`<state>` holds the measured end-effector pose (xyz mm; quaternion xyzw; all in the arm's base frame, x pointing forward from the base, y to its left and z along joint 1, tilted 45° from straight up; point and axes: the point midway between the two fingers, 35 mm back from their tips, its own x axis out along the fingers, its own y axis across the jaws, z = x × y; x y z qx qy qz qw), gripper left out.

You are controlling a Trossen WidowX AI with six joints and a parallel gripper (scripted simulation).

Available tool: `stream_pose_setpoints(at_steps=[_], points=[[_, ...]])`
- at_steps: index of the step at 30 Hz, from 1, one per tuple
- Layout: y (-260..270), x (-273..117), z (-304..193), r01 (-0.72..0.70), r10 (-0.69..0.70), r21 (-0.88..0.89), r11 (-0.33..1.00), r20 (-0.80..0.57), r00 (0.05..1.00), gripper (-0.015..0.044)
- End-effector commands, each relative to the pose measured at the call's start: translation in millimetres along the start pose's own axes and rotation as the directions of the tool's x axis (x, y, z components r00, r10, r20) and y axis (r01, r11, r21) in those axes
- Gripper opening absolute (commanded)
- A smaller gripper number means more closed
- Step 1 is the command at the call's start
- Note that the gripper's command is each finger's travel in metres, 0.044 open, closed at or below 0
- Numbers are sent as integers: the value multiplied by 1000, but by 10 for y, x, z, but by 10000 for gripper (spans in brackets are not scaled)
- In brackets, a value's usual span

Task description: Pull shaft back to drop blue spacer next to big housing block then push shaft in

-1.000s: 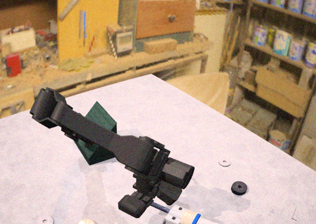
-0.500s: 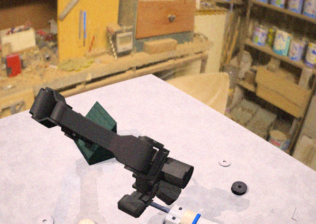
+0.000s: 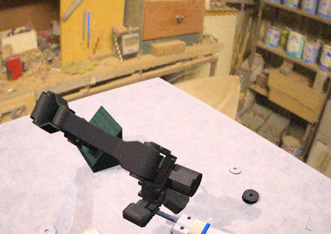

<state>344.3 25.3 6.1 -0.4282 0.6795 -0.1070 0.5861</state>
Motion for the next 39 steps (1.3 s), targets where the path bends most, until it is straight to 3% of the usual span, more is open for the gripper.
stream_pose_setpoints(at_steps=[1, 39], points=[[3, -1, -12, -2, 2, -3, 1000, -2, 1000, 0], [3, -1, -52, -2, 2, -4, 1000, -2, 1000, 0]])
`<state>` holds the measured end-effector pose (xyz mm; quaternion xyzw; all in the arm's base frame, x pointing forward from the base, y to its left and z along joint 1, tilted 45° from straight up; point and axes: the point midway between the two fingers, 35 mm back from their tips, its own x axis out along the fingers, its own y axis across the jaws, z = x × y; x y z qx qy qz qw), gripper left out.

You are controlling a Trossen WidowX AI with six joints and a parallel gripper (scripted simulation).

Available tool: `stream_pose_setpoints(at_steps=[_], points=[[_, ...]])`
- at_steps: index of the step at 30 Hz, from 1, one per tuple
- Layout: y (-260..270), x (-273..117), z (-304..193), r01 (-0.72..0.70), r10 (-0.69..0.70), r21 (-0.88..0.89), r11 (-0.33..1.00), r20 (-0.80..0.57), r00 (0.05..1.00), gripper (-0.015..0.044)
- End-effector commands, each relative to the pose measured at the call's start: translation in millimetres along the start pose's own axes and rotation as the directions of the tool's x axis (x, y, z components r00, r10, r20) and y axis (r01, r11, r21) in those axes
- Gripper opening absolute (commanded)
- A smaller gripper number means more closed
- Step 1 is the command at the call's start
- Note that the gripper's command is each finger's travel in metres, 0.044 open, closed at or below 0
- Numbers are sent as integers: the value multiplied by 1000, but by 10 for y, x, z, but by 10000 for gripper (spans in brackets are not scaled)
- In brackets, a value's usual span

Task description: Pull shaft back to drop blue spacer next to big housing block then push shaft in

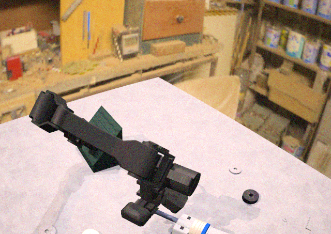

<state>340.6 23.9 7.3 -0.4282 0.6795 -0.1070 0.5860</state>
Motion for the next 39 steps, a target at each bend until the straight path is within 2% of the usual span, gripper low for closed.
stream_pose_setpoints(at_steps=[1, 39], points=[[3, -1, -12, -2, 2, -4, 1000, -2, 1000, 0], [3, -1, -52, -2, 2, -4, 1000, -2, 1000, 0]])
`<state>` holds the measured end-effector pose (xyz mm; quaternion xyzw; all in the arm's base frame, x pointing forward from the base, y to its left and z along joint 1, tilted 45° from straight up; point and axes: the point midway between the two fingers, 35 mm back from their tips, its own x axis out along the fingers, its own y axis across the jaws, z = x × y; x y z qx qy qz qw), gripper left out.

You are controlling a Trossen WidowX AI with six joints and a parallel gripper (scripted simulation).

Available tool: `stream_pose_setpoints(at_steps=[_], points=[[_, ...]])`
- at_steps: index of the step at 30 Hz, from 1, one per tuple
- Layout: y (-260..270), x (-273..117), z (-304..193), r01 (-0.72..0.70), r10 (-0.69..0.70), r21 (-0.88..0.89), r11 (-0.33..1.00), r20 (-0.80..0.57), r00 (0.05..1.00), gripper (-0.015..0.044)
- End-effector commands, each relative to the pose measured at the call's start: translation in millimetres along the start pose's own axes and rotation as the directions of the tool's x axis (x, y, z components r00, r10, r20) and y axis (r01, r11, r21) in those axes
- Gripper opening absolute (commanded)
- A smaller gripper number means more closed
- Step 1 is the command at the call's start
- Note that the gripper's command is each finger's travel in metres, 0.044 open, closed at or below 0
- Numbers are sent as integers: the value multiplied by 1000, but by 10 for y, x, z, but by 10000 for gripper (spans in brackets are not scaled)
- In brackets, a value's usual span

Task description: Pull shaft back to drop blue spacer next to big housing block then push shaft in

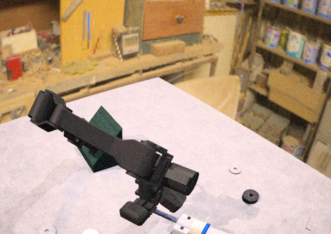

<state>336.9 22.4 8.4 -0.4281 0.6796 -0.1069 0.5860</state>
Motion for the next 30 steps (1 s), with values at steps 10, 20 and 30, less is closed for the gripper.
stream_pose_setpoints(at_steps=[10, 20, 30], points=[[2, -1, -22, -2, 2, -4, 1000, -2, 1000, 0], [2, -1, -32, -2, 2, -4, 1000, -2, 1000, 0], [2, -1, -43, -2, 2, -4, 1000, -2, 1000, 0]])
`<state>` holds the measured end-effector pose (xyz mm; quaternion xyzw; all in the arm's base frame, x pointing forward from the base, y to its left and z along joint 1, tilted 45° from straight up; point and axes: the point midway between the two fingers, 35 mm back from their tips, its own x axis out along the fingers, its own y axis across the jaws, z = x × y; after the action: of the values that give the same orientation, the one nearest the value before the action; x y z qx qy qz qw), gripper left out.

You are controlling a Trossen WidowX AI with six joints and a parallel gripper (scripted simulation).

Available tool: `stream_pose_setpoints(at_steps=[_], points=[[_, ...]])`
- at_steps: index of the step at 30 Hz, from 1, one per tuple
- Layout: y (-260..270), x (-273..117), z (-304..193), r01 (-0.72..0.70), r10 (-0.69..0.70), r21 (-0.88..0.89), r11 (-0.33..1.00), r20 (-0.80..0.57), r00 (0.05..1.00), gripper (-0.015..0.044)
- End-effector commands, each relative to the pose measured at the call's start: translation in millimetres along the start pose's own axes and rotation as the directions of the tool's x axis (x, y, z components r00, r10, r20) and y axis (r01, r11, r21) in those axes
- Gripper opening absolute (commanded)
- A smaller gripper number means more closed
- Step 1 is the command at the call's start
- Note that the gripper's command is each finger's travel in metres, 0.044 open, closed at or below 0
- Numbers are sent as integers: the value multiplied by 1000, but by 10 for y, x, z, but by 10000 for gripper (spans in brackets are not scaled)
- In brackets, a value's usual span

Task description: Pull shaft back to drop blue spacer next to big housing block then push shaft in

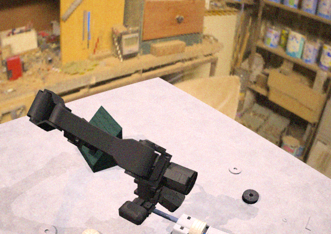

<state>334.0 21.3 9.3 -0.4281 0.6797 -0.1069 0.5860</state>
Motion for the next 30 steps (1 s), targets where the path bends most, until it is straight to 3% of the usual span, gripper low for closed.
stream_pose_setpoints(at_steps=[1, 30], points=[[2, -1, -12, -2, 2, -4, 1000, -2, 1000, 0], [1, -2, 31, -2, 2, -4, 1000, -2, 1000, 0]])
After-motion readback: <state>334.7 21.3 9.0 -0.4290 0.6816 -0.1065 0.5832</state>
